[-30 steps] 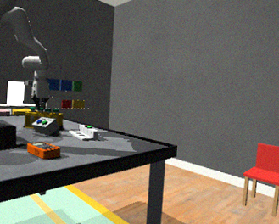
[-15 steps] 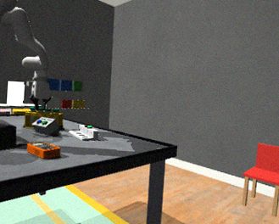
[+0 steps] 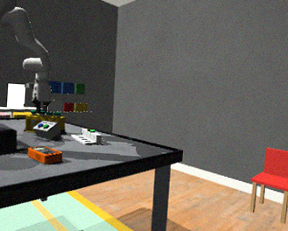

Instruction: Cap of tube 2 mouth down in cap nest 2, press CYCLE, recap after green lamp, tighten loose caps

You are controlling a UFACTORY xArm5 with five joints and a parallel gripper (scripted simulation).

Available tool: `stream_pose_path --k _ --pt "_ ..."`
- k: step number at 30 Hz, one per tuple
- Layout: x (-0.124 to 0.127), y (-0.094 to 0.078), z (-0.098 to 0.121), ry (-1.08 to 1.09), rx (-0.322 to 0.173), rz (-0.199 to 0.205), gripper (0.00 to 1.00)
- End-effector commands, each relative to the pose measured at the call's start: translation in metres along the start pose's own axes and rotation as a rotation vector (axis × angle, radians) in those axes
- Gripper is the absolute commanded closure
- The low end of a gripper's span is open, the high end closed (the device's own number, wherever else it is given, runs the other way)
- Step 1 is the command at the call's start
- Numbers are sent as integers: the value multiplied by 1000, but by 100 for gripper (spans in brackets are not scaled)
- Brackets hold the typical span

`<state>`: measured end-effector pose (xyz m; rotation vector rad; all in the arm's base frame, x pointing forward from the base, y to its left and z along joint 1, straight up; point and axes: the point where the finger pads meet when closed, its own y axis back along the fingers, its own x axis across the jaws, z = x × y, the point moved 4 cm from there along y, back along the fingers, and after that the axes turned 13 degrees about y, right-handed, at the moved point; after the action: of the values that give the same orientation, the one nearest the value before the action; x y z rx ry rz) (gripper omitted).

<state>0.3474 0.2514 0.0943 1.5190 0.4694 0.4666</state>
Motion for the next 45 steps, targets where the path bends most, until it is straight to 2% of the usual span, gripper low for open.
stream_pose_path --k 1,13,21,22,36,45 --pt "1 1 0 141 -3 4 54" --pt "1 1 0 606 -4 3 54" --pt "1 1 0 606 -4 3 54" --pt "1 1 0 606 -4 3 100" --pt "1 1 0 606 -4 3 100" --pt "1 1 0 306 -4 3 100"
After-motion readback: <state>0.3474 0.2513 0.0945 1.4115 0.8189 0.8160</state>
